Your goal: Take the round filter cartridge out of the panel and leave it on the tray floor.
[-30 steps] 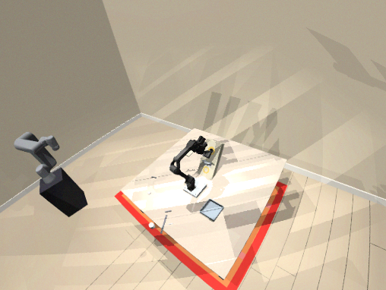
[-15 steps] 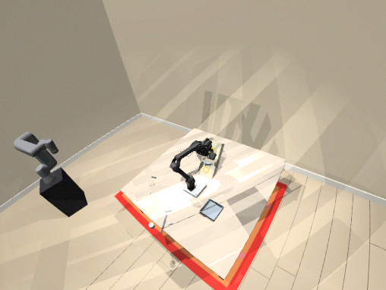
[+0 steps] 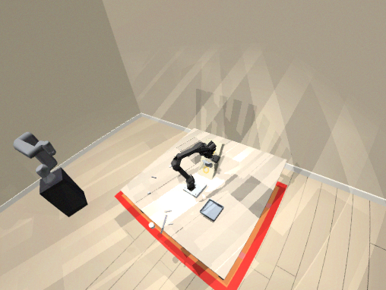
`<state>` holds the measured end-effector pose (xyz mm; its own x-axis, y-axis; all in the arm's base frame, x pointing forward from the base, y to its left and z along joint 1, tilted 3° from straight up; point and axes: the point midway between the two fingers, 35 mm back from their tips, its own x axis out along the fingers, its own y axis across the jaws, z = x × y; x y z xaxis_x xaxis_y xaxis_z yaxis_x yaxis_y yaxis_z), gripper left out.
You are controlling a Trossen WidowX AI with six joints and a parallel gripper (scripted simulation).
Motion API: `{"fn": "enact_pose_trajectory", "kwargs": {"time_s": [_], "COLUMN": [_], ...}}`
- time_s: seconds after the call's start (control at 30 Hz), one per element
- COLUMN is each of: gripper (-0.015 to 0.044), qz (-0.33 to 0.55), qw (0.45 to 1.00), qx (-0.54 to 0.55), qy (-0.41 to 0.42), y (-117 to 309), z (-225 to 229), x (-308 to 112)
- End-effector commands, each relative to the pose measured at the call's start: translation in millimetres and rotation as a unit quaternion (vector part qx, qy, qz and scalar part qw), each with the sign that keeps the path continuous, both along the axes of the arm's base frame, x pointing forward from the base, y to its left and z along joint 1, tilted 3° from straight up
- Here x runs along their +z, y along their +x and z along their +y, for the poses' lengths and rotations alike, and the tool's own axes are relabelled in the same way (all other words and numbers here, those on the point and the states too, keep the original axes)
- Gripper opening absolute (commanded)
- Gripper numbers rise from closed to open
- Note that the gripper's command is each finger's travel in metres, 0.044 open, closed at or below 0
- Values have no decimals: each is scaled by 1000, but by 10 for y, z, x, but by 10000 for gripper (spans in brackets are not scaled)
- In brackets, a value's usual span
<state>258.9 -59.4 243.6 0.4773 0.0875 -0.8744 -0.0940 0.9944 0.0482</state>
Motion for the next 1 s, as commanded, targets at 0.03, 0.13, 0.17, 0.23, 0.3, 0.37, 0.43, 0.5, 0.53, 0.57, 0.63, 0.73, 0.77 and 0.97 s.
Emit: {"fn": "enact_pose_trajectory", "kwargs": {"time_s": [0.03, 0.13, 0.17, 0.23, 0.3, 0.37, 0.43, 0.5, 0.53, 0.57, 0.63, 0.73, 0.77, 0.97], "gripper": [0, 0, 0, 0, 0, 0, 0, 0, 0, 0, 0, 0, 0, 0], "qz": [3, 6, 6, 8, 9, 10, 11, 12, 13, 13, 14, 14, 15, 15], "qw": [997, 993, 991, 987, 981, 975, 968, 960, 956, 951, 942, 926, 920, 881], "qx": [-73, -118, -132, -162, -191, -221, -250, -279, -293, -308, -336, -378, -392, -474], "qy": [-5, -6, -6, -7, -8, -8, -9, -9, -10, -10, -11, -12, -12, -14], "y": [-60, -112, -131, -174, -221, -272, -328, -388, -420, -452, -521, -630, -669, -920], "z": [-274, -437, -490, -596, -701, -803, -904, -1002, -1050, -1098, -1191, -1326, -1369, -1612], "x": [5, 4, 4, 3, 3, 4, 4, 5, 5, 6, 7, 10, 10, 17]}}
